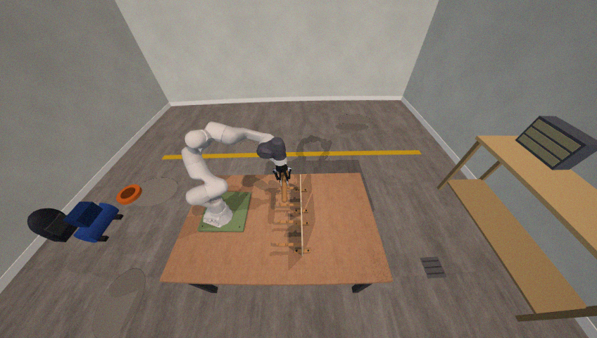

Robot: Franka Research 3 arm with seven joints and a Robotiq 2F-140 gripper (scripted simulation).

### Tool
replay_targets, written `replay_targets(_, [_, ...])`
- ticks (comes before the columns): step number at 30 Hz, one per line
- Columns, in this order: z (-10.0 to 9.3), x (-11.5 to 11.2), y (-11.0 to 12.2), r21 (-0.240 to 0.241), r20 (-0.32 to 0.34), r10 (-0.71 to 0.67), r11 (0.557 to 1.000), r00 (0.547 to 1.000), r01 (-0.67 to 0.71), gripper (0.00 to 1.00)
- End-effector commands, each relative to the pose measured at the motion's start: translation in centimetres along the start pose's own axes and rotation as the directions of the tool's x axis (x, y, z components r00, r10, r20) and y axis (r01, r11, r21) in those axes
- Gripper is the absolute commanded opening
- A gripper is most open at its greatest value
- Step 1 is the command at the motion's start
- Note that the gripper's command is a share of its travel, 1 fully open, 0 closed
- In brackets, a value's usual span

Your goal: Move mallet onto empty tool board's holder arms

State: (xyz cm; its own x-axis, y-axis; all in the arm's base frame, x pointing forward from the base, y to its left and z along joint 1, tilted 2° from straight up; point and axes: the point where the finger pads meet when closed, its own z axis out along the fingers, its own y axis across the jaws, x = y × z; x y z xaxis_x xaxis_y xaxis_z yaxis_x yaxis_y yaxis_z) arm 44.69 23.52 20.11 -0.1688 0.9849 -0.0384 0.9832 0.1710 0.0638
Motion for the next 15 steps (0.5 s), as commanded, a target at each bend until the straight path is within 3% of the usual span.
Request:
replay_targets(1, [1.53,1.97,-0.73,0.031,-0.023,0.053,0.998,0.998,-0.052,0.0])
replay_targets(15, [1.67,1.96,-0.54,0.033,-0.024,0.057,0.998,0.998,-0.056,0.0])
